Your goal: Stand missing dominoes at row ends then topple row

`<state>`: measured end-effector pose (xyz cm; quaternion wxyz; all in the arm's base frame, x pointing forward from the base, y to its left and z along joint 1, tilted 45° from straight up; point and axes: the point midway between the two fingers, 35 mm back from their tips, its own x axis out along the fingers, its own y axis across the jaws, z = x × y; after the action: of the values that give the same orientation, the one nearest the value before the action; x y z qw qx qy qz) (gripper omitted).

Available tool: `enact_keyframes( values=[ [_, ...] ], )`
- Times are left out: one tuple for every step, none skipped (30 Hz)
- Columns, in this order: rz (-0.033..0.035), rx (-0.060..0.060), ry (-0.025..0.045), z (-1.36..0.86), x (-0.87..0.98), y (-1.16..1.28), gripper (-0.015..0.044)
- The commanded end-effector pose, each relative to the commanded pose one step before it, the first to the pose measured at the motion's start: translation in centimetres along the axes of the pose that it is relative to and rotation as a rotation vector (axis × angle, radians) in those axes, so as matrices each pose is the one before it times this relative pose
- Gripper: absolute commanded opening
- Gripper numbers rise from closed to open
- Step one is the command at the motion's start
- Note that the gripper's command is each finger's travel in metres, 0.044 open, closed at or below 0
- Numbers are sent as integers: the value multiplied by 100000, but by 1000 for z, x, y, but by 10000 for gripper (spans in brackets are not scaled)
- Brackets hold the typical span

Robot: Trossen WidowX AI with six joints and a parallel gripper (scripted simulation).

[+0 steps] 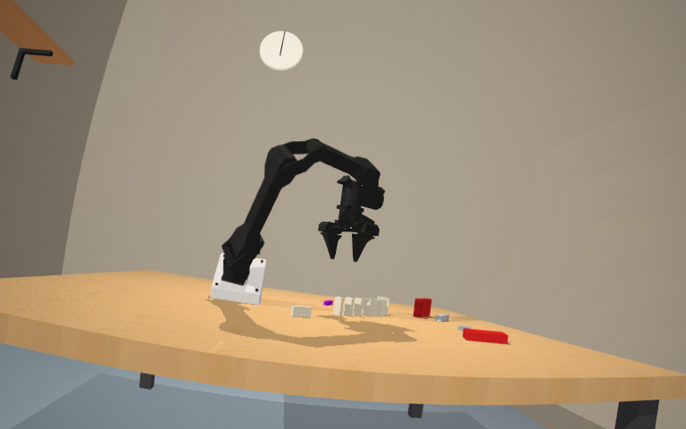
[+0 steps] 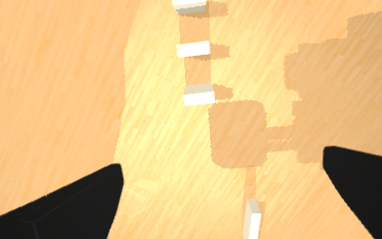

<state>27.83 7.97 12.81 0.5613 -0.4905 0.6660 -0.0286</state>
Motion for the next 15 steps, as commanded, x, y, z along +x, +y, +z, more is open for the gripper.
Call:
enact_keyframes(
  values=[
    [-317, 6870, -437, -2961, 1471, -1997, 440],
    [-81, 1454, -63, -724, 425, -412, 440],
    [60, 538, 14, -711, 381, -374, 440],
    [44, 633, 47, -906, 480, -430, 440],
    [-3, 700, 86, -993, 524, -415, 440],
    [-62, 774, 138, -1088, 572, -390, 440],
    [-121, 786, 187, -1092, 573, -326, 440],
    [-178, 796, 238, -1092, 574, -262, 440],
    [-230, 797, 289, -1078, 569, -197, 440],
    [-214, 623, 262, -831, 441, -111, 440],
    [-142, 375, 174, -496, 265, -50, 440],
    [-50, 125, 61, -165, 88, -14, 440],
    [0, 0, 0, 0, 0, 0, 440],
    [0, 0, 0, 0, 0, 0, 440],
    [-7, -2, 6, -155, -1, -101, 440]
  ],
)
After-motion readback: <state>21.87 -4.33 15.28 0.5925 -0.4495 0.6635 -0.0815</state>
